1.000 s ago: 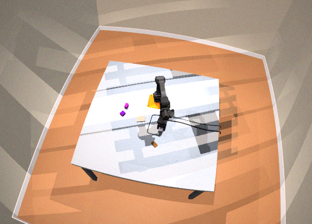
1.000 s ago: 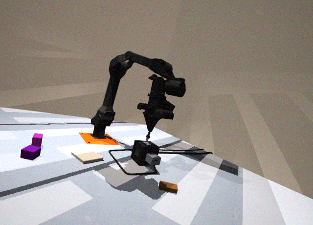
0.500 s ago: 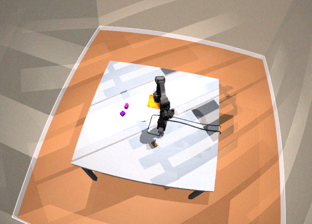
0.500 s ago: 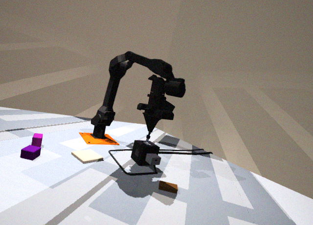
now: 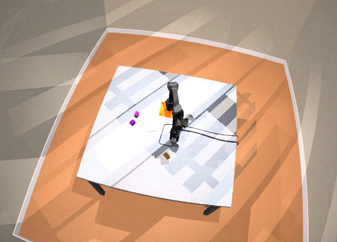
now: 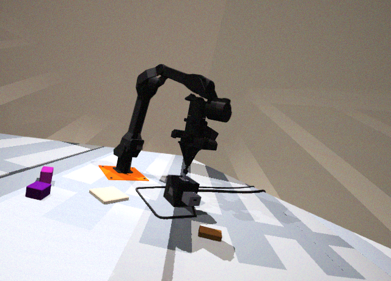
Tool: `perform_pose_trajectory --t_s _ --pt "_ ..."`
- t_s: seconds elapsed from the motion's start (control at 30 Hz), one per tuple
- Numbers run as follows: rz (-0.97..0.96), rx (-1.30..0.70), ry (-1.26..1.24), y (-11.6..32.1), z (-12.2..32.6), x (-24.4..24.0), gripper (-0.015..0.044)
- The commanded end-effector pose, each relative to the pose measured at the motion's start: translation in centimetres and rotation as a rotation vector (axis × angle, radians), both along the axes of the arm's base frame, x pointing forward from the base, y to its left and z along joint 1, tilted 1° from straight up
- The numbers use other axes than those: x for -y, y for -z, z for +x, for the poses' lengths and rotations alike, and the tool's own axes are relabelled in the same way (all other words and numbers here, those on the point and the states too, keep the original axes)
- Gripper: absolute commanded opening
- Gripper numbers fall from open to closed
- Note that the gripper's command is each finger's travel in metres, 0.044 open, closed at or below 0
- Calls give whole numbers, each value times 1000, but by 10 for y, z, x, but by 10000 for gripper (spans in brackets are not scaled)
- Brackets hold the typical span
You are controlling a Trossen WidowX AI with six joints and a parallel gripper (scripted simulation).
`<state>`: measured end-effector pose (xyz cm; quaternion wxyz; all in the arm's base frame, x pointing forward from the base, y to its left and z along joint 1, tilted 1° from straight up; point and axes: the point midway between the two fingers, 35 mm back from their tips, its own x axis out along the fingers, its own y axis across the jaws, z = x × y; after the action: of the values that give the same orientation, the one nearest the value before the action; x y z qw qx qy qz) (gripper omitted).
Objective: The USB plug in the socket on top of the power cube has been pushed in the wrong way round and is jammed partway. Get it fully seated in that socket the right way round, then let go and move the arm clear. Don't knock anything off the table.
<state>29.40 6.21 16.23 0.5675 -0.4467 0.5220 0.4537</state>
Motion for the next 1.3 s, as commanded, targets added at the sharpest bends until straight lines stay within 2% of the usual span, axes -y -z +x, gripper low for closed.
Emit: perform_pose_trajectory --t_s 0.0,1.27 --pt "6 3 -7 0 0 -1 0" --pt "7 3 -8 5 1 -1 0"
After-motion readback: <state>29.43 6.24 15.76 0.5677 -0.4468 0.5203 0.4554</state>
